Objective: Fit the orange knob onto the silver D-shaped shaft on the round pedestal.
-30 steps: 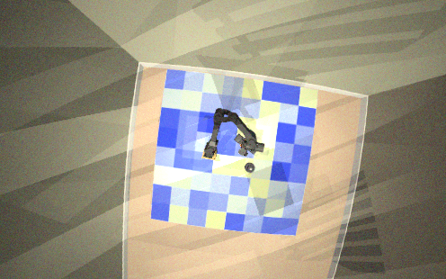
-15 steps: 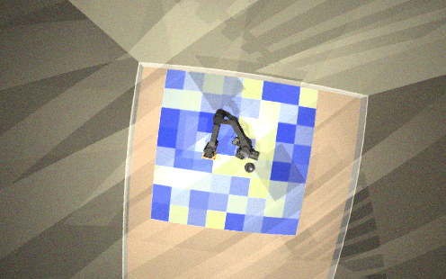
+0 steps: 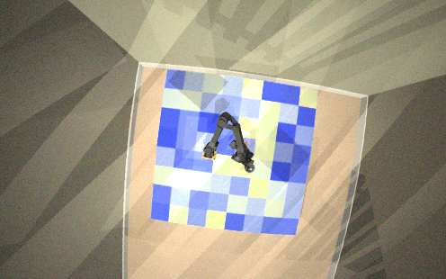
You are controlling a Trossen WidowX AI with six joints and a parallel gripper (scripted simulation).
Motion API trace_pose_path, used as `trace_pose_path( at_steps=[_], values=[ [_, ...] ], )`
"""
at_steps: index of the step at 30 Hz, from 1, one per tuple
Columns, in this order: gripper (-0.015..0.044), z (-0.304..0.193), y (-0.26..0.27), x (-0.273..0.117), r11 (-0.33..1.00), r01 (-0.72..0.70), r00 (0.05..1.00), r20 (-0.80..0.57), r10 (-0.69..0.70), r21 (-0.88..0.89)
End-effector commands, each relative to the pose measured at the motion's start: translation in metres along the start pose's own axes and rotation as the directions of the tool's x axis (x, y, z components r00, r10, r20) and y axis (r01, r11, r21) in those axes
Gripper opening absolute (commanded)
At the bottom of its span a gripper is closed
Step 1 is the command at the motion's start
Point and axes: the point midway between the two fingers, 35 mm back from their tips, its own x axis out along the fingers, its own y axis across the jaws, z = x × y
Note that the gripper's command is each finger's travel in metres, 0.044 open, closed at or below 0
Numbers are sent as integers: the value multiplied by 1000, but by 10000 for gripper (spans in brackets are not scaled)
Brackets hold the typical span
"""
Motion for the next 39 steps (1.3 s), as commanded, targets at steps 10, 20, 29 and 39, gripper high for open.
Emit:
trace_pose_path(
  at_steps=[10,20,29,39],
  values=[
    [180,13,-1,-4,1000,3,981,-193,-2,4],
    [180,18,-5,-4,1000,13,974,-227,-8,22],
    [180,19,-1,-7,1000,-1,974,-227,3,6],
    [180,23,0,-9,1000,-2,974,-227,3,5]
  ],
)
